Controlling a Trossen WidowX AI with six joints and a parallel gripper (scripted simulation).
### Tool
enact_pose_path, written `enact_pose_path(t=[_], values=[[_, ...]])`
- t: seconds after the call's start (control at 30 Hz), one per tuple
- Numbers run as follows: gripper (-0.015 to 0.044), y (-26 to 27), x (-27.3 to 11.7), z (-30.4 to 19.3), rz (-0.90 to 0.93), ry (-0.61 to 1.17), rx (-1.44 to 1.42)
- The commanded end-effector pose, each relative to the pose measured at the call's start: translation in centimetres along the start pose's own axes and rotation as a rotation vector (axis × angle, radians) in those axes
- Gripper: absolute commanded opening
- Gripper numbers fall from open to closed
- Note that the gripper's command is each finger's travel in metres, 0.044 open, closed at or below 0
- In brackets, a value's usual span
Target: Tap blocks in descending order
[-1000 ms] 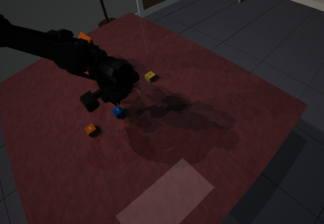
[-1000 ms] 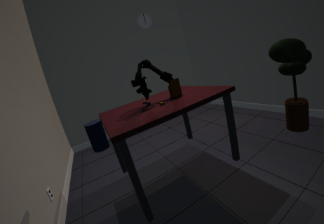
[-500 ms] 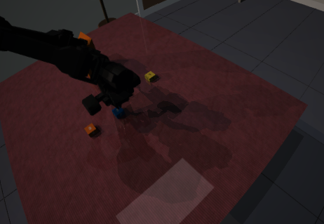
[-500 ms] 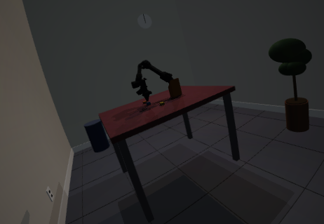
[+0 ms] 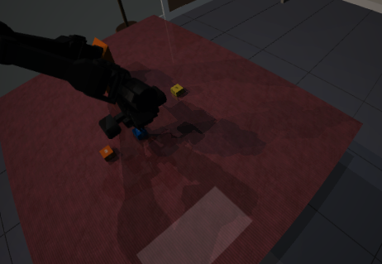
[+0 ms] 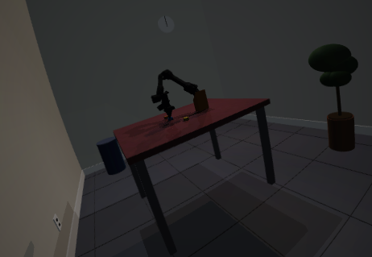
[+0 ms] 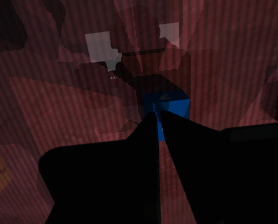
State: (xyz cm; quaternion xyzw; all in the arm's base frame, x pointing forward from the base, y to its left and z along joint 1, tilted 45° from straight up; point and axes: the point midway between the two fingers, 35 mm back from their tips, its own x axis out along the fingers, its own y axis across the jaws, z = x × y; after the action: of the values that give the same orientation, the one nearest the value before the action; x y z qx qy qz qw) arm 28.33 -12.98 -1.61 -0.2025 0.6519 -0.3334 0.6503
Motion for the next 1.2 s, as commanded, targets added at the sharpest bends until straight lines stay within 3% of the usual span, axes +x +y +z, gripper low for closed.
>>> enact_pose_path(t=[0.0,0.2,0.43,0.6,0.83,1.07,1.17], values=[[0.002,0.0,-1.8,-0.1,-0.001,0.003,-0.001],[0.002,0.0,-2.9,-0.1,-0.001,0.006,-0.002],[0.002,0.0,-10.7,-0.1,0.001,0.006,-0.003],[0.002,-0.3,-10.7,0.0,0.002,0.006,-0.003],[0.002,-11.6,-10.8,-1.0,-0.002,0.006,-0.003],[0.002,-12.1,-10.5,-1.1,-0.003,0.006,-0.003],[0.002,-12.0,-6.7,-0.9,-0.001,0.006,-0.002]])
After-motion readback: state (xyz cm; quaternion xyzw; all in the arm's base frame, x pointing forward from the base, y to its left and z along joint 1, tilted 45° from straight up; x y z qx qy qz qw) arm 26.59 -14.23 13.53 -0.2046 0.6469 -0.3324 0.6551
